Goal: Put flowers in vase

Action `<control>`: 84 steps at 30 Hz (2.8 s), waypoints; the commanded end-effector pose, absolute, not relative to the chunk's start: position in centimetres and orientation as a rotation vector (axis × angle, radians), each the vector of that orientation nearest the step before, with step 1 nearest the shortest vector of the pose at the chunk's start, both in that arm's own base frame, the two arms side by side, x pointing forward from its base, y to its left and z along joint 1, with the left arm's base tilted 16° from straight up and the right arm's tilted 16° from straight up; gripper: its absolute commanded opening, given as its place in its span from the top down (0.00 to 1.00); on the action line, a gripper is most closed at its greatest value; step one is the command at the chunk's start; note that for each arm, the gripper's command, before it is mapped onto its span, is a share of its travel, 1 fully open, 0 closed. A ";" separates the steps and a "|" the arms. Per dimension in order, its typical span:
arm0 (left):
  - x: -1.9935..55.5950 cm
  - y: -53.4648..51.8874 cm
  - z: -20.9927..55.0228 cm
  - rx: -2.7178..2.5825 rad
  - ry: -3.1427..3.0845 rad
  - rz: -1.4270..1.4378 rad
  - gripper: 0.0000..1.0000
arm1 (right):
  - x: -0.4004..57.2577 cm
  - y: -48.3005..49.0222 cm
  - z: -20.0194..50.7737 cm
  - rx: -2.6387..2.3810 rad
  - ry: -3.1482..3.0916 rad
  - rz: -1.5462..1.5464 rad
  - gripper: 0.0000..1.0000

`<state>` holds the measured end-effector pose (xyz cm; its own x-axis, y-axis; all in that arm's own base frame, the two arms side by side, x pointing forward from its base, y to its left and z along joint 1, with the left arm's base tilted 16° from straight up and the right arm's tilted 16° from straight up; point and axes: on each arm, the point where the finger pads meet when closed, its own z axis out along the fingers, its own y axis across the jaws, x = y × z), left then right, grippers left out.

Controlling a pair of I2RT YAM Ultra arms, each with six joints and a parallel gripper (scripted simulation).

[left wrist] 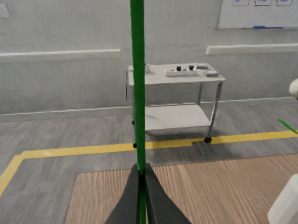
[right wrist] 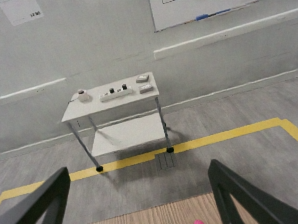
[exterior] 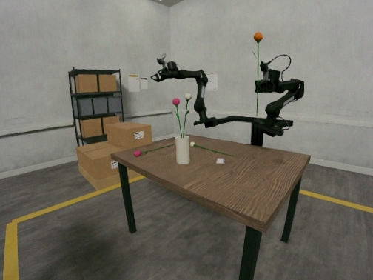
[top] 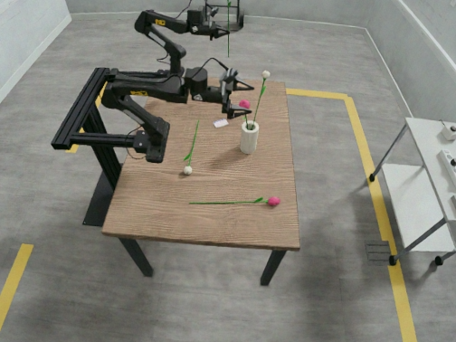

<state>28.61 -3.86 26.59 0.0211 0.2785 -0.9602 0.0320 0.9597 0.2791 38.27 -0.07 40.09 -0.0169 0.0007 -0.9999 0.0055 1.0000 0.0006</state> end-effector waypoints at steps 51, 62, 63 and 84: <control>27.1 -13.7 23.8 0.435 1.545 0.002 1.00 | 38.6 -0.1 39.9 0.005 1.592 -0.001 0.00; 26.7 -17.5 24.7 0.486 1.521 -0.084 1.00 | 38.6 -0.1 39.9 0.005 1.592 -0.001 0.00; 26.6 -17.9 24.6 0.492 1.522 -0.090 1.00 | 38.6 -0.1 39.9 0.005 1.592 -0.001 0.00; 26.0 -21.5 23.6 0.579 1.527 -0.167 1.00 | 38.6 -0.1 39.9 0.005 1.592 -0.001 0.00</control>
<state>25.99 -20.11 20.87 0.0144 0.3169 -0.9484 0.4359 0.8516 0.2912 38.27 -0.07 40.09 -0.0169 0.0007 -0.9999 0.0055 1.0000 0.0006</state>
